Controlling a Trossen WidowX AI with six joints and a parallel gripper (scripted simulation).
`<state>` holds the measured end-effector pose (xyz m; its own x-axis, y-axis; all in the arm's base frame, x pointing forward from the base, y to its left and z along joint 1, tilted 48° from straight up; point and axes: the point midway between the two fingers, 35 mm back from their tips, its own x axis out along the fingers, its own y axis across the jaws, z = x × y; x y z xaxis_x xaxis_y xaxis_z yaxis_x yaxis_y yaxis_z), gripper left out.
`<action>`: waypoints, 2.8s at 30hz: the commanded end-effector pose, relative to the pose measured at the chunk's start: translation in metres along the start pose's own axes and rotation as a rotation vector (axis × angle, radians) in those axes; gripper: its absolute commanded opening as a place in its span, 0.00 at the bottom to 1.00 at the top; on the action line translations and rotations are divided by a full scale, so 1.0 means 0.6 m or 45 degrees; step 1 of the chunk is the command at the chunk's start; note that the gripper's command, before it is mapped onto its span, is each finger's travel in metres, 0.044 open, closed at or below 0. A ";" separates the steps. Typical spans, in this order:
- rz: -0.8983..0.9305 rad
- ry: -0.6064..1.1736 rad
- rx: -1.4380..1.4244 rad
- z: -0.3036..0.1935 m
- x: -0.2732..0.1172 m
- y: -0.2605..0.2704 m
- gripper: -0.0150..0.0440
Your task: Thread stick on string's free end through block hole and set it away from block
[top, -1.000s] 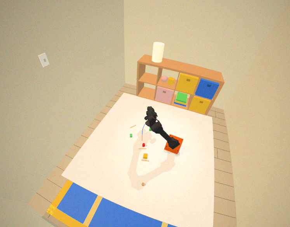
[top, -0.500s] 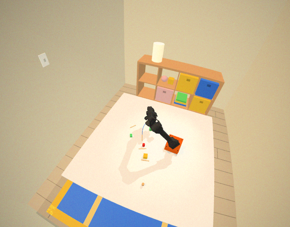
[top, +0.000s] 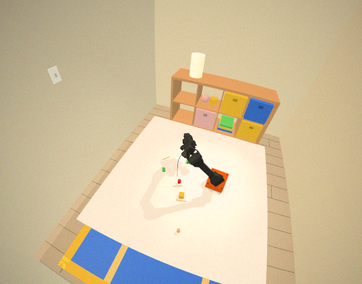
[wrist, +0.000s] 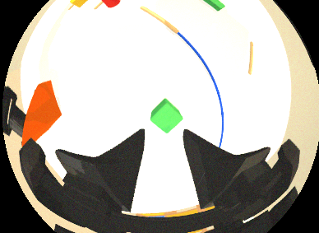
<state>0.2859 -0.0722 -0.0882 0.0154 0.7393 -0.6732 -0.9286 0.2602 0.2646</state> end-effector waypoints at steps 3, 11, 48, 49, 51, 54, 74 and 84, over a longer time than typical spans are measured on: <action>0.000 0.000 0.000 0.000 0.000 0.000 0.34; 0.000 0.000 0.000 0.000 0.000 0.000 0.25; 0.009 -0.008 -1.024 0.209 0.002 -0.020 0.56; 0.009 -0.008 -1.024 0.209 0.002 -0.020 0.51; 0.009 -0.008 -1.024 0.209 0.002 -0.020 0.46; 0.009 -0.008 -1.024 0.209 0.002 -0.020 0.46; 0.008 -0.007 -1.023 0.209 0.036 -0.022 0.46; 0.008 -0.008 -1.023 0.209 0.063 -0.022 0.46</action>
<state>0.3482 0.0249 -0.0254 0.0163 0.7384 -0.6741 -0.9063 -0.2738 -0.3218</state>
